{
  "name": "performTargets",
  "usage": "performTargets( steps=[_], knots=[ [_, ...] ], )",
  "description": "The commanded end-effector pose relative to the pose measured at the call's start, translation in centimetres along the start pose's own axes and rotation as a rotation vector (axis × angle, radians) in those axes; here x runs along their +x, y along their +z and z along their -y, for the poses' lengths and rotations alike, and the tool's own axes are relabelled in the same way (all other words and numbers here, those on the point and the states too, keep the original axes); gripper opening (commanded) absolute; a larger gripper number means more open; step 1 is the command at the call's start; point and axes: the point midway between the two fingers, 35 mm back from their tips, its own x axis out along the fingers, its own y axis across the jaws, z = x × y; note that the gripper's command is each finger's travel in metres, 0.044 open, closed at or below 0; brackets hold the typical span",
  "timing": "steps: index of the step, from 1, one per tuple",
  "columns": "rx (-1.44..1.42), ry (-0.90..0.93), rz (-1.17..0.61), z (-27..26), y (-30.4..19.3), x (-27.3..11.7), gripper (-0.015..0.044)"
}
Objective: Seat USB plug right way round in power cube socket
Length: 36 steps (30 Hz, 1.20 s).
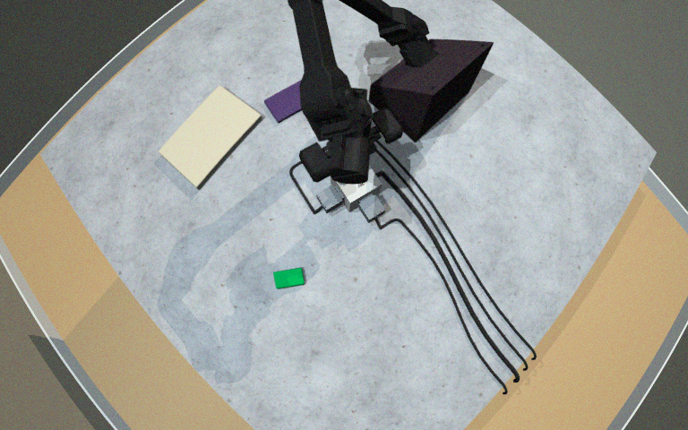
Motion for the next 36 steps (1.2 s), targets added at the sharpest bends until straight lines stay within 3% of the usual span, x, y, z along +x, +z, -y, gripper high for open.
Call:
performTargets(
  steps=[1,17,36],
  knots=[
    [0.003,-0.003,-0.003,0.02,-0.03,-0.36,0.0],
    [-0.025,-0.002,-0.002,0.01,-0.02,-0.98,0.0],
    [-0.51,0.0,-0.001,0.0,-0.01,-0.87,0.0]
  ],
)
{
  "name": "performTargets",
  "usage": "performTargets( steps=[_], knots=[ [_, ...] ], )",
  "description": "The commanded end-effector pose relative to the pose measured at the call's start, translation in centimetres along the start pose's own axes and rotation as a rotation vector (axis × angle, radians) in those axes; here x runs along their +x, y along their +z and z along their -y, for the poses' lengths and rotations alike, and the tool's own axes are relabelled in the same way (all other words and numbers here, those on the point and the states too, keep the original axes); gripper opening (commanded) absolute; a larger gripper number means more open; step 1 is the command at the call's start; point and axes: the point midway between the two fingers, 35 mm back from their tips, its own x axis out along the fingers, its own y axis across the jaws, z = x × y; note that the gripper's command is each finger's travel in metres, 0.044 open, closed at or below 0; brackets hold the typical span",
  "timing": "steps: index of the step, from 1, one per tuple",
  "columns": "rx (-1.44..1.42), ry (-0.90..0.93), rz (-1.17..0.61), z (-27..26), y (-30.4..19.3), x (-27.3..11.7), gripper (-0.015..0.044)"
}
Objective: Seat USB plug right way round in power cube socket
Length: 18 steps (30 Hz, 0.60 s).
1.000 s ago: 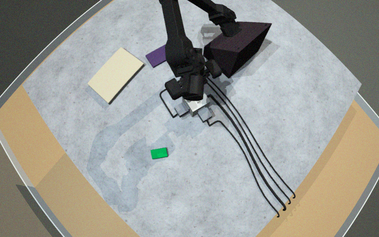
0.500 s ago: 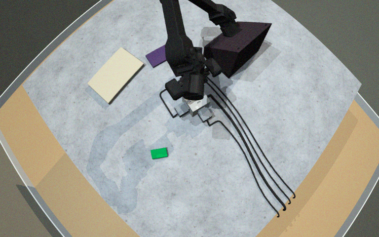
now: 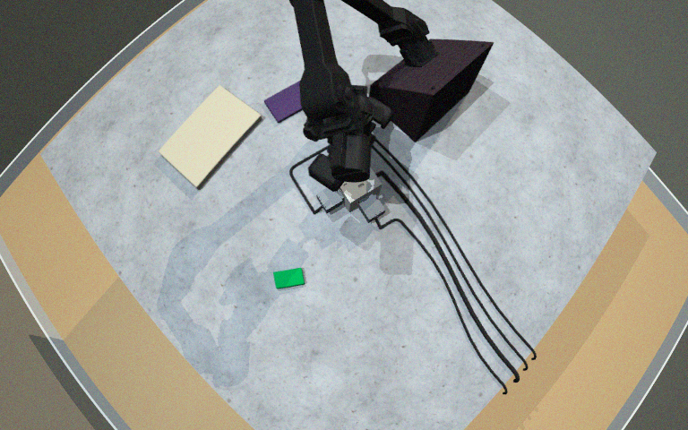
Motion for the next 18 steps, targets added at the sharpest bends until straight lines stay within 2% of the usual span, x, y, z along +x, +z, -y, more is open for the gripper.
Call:
performTargets(
  steps=[1,18],
  knots=[
    [-0.116,0.0,-0.001,-0.01,-0.02,0.03,0.0],
    [-0.562,0.001,-0.001,-0.01,-0.02,0.03,0.0]
  ],
)
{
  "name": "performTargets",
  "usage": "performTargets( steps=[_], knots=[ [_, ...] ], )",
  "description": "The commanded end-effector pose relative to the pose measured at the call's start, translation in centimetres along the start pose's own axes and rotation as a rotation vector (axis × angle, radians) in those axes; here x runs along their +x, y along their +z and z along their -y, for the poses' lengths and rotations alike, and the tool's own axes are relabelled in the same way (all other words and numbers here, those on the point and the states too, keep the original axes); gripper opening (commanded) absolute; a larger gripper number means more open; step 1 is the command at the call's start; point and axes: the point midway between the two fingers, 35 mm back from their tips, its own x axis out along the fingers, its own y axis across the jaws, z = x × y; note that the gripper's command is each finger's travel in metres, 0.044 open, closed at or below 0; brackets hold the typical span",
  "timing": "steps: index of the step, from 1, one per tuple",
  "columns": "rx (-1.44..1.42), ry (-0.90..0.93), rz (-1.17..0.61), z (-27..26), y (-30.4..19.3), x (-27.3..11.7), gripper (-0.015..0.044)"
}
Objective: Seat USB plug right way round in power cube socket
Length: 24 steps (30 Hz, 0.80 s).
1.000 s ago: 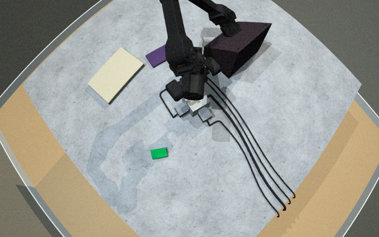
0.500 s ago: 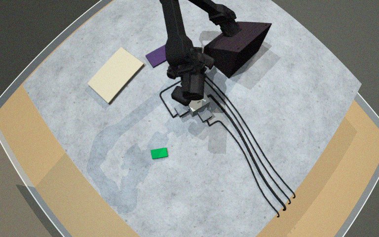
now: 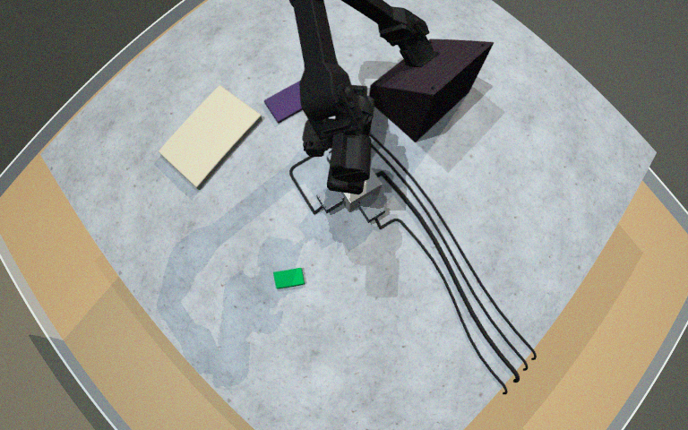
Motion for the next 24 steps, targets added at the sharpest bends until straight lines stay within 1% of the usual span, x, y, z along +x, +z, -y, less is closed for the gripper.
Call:
performTargets(
  steps=[1,24],
  knots=[
    [-0.117,0.001,-0.001,-0.02,-0.01,0.03,0.0],
    [-0.719,0.001,-0.001,-0.02,-0.01,0.03,0.0]
  ],
)
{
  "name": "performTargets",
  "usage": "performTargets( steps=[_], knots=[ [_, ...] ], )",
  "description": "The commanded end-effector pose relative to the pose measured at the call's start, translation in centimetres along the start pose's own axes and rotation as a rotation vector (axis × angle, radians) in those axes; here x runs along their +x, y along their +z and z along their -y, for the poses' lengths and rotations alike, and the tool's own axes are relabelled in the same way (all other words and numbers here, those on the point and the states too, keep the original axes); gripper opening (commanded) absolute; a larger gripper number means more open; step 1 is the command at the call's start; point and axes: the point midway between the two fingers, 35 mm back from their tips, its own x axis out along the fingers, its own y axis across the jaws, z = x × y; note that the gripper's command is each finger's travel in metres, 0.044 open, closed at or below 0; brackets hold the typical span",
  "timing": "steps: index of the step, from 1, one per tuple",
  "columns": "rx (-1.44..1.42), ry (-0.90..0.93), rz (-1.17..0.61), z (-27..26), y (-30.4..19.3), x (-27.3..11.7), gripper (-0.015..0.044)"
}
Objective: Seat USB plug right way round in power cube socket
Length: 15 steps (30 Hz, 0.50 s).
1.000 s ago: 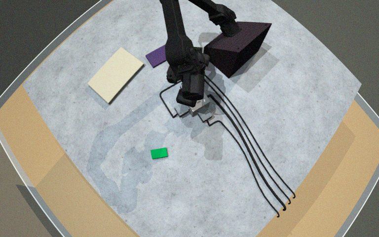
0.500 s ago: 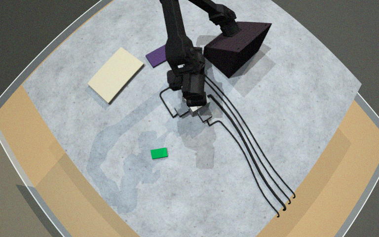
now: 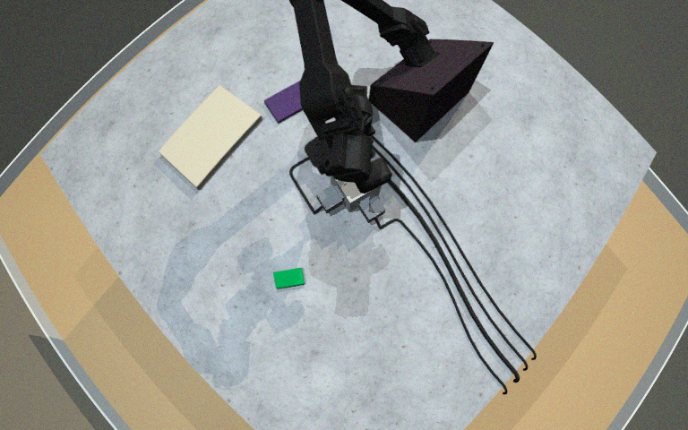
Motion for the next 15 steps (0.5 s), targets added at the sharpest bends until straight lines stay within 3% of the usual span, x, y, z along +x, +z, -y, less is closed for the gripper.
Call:
performTargets(
  steps=[1,15],
  knots=[
    [-0.117,0.001,0.0,-0.02,0.0,0.03,0.0],
    [-0.483,0.001,0.0,-0.02,0.0,0.03,0.0]
  ],
)
